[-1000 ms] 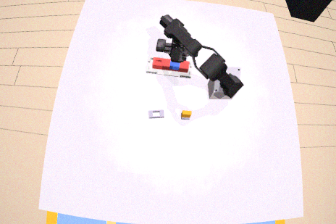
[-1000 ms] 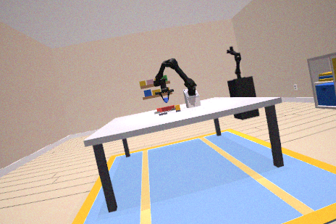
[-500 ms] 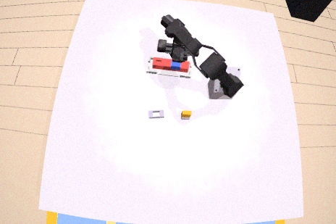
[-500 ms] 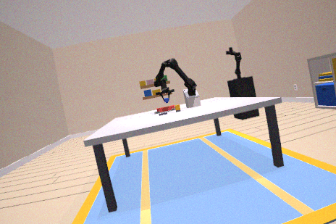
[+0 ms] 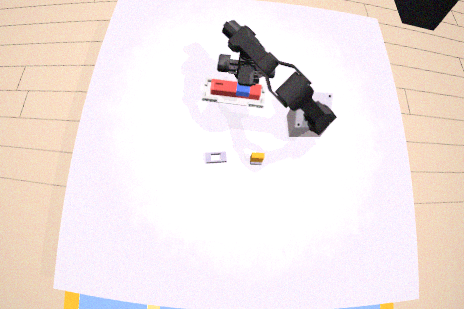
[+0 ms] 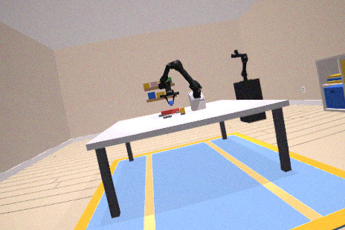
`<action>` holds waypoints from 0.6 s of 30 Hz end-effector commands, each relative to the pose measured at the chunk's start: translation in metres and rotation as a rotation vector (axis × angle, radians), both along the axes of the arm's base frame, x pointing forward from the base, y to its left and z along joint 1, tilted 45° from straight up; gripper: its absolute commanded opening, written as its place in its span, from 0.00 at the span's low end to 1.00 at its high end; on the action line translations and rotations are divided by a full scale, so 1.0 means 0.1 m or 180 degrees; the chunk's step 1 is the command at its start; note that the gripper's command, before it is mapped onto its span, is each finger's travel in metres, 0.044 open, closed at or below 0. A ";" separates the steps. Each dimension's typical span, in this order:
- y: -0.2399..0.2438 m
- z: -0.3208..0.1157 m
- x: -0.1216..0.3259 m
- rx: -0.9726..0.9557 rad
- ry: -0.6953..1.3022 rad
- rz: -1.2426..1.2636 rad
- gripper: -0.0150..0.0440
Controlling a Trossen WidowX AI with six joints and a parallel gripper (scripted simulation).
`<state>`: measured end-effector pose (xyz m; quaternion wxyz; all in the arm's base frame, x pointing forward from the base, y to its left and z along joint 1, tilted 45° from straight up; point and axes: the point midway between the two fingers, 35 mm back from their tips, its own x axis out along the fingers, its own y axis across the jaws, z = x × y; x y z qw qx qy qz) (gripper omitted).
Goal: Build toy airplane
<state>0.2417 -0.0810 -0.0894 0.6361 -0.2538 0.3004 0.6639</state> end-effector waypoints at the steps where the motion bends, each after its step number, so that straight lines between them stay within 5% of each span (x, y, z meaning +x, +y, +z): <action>1: 0.02 -0.03 -0.02 0.0001 0.0001 0.0016 0.59; 18: 0.21 -0.23 -0.03 0.0003 0.0000 0.0016 0.59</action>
